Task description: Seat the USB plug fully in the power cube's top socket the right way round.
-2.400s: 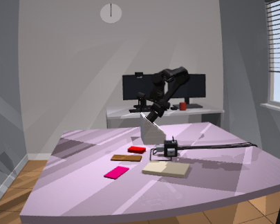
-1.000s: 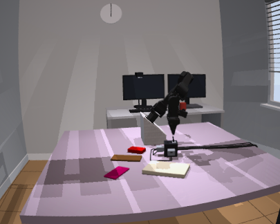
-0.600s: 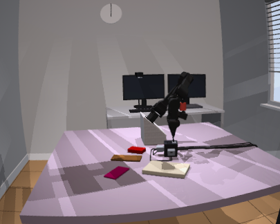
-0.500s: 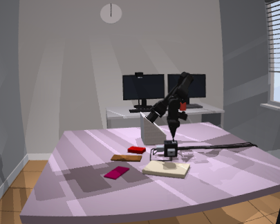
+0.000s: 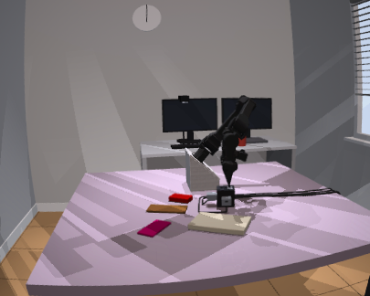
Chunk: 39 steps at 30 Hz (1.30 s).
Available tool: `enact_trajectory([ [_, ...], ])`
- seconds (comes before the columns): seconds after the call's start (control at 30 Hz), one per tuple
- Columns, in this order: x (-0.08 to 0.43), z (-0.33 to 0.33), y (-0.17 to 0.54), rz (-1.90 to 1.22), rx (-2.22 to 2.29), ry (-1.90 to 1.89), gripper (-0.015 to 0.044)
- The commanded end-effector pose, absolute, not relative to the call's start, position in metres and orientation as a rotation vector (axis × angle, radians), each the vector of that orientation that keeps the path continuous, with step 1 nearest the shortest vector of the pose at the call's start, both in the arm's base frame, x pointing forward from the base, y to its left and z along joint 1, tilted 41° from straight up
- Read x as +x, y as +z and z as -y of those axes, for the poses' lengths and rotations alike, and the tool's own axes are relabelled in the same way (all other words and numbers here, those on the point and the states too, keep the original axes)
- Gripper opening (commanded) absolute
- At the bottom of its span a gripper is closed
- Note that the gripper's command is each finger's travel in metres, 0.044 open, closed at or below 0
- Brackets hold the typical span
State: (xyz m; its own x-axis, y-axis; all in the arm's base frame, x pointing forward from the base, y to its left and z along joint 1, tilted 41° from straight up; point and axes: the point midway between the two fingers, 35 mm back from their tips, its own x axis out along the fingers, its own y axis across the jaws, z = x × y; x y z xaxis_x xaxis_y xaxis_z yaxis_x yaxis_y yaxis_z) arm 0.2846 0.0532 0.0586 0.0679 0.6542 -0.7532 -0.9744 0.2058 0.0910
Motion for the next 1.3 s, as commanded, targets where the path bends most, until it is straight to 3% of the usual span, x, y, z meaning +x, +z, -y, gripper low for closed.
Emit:
enact_trajectory([
  [0.0, 0.2847, -0.0531, 0.0588, -0.778, -0.513, 1.310, 0.0361],
  [0.43, 0.2847, -0.0531, 0.0588, -0.778, -0.513, 1.310, 0.0020],
  [1.27, 0.2842, -0.0508, 0.0613, -0.779, -0.512, 1.311, 0.0000],
])
